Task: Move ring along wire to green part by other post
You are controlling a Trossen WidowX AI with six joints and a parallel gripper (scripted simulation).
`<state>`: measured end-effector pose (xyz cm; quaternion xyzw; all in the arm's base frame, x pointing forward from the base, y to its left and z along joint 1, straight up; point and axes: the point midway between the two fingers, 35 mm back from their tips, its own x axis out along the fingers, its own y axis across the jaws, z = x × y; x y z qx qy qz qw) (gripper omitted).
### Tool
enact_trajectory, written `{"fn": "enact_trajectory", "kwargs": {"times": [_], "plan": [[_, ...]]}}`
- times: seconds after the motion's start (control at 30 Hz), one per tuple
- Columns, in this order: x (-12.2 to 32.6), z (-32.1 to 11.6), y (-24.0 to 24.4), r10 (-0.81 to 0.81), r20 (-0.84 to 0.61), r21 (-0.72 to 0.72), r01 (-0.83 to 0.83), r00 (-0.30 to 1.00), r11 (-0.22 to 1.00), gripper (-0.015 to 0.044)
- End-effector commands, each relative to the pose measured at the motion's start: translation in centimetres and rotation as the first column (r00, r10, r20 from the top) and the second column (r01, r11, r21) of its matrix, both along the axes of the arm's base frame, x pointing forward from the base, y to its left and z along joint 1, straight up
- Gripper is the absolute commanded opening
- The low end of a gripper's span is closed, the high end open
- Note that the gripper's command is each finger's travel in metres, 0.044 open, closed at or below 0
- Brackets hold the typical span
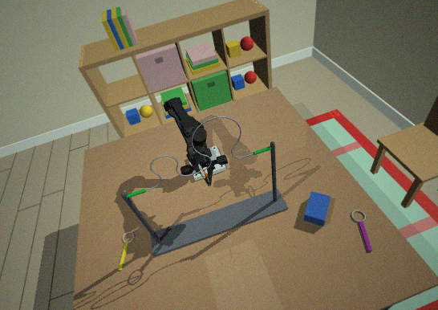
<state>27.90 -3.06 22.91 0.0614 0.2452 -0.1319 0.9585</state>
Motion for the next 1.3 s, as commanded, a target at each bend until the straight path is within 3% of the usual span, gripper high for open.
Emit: {"fn": "enact_trajectory", "kwargs": {"times": [0.0, 0.63, 1.27], "plan": [[0.2, 0.2, 0.9, -0.004, 0.011, 0.046, 0.004, 1.0, 0.999, -0.015], [1.3, 2.4, 6.9, -0.016, 0.08, 0.411, -0.019, 0.997, 0.912, -0.015], [2.2, 7.6, 12.1, -0.063, 0.15, 0.771, -0.077, 0.987, 0.633, -0.015]]}}
